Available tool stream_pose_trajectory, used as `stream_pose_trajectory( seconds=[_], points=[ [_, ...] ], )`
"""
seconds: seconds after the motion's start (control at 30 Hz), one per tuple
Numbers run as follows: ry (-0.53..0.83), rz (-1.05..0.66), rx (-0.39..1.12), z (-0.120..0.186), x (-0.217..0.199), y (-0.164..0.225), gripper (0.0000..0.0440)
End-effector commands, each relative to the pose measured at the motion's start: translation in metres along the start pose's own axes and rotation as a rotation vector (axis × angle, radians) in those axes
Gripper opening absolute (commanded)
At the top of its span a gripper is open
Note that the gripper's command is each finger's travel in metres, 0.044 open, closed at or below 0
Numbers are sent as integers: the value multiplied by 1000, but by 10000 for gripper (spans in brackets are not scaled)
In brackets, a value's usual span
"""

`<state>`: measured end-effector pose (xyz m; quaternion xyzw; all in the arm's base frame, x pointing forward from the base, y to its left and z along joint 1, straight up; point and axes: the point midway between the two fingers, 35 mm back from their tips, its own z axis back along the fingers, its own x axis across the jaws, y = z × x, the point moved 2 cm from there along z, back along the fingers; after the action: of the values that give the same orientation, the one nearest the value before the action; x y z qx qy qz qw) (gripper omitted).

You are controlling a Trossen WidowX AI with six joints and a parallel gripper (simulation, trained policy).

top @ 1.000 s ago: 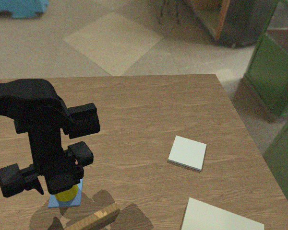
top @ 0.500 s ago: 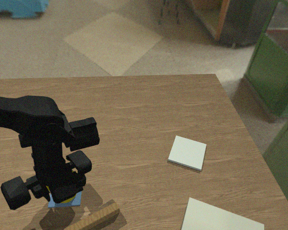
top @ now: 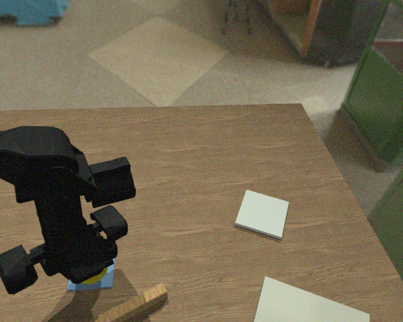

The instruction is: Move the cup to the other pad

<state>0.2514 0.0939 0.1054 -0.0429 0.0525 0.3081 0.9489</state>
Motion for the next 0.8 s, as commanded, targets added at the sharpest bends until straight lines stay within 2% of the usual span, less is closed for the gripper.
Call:
stream_pose_trajectory(
  seconds=[0.0, 0.37, 0.77],
  points=[
    [-32, -32, 2, 13, 0, -4, 0],
    [-106, -136, -7, 49, -5, -23, 9],
    [-182, -236, -42, 64, -5, -58, 0]
  ],
)
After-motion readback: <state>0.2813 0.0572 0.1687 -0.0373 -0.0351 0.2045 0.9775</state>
